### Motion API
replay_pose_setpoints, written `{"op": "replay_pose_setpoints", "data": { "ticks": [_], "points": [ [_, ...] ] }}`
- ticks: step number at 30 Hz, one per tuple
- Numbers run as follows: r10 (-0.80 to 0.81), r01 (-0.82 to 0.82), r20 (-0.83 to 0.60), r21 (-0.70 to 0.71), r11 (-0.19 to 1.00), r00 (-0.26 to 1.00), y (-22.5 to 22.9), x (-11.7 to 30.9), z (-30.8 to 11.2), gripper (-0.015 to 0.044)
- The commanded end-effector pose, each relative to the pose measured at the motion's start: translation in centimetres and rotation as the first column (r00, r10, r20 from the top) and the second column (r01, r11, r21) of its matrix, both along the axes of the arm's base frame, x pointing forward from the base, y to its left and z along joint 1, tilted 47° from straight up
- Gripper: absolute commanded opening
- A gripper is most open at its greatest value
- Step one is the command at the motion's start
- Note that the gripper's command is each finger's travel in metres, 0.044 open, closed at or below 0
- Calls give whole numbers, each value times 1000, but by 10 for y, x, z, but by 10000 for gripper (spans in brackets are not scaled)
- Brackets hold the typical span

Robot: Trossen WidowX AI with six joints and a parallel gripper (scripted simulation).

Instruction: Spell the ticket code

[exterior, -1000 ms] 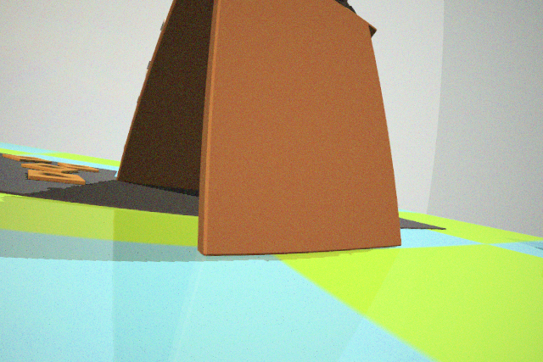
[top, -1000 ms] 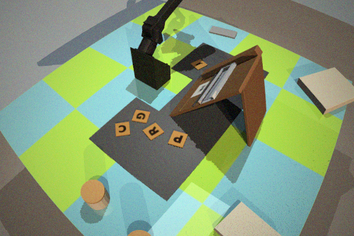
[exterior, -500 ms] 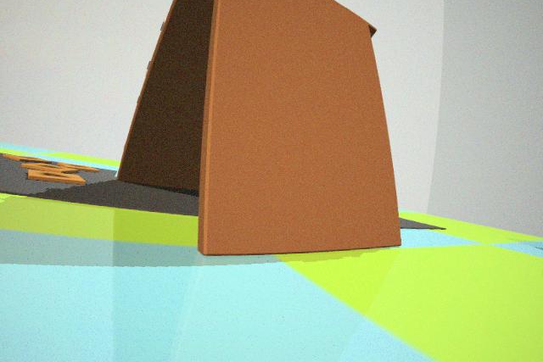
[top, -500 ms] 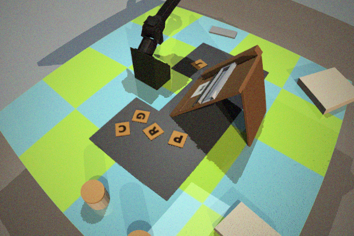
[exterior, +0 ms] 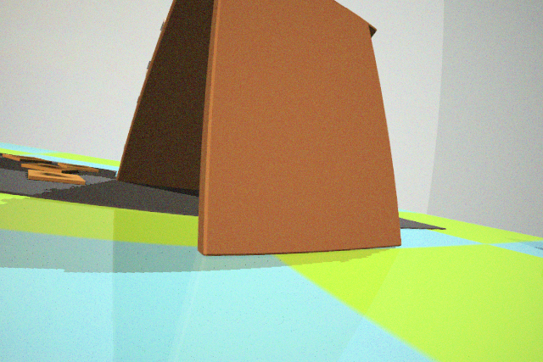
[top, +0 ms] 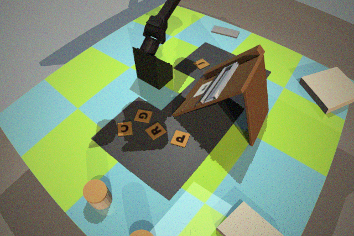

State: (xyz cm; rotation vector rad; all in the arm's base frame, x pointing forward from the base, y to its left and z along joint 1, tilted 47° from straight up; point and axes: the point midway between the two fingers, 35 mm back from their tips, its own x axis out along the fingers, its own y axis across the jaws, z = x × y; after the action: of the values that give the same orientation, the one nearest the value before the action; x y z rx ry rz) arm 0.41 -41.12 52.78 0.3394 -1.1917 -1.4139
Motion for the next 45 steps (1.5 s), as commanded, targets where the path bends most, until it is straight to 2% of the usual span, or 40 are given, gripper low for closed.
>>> {"op": "replay_pose_setpoints", "data": {
  "ticks": [1, 6, 12, 18, 24, 29, 35, 40, 45],
  "points": [
    [114, -79, -182, 187, 979, 977, -23, 38, -55, 440],
    [317, -159, -368, 399, 903, 874, -35, 87, -126, 440],
    [586, -226, -487, 611, 759, 648, -24, 141, -216, 440],
    [805, -267, -486, 771, 578, 339, 13, 185, -303, 440],
    [919, -288, -394, 881, 375, -9, 74, 216, -381, 440],
    [916, -299, -280, 935, 192, -287, 138, 230, -435, 440],
    [807, -308, -141, 950, -52, -573, 227, 230, -482, 440],
    [664, -313, -64, 913, -263, -745, 303, 218, -503, 440],
    [519, -321, -36, 821, -471, -854, 378, 194, -507, 440]
  ]
}}
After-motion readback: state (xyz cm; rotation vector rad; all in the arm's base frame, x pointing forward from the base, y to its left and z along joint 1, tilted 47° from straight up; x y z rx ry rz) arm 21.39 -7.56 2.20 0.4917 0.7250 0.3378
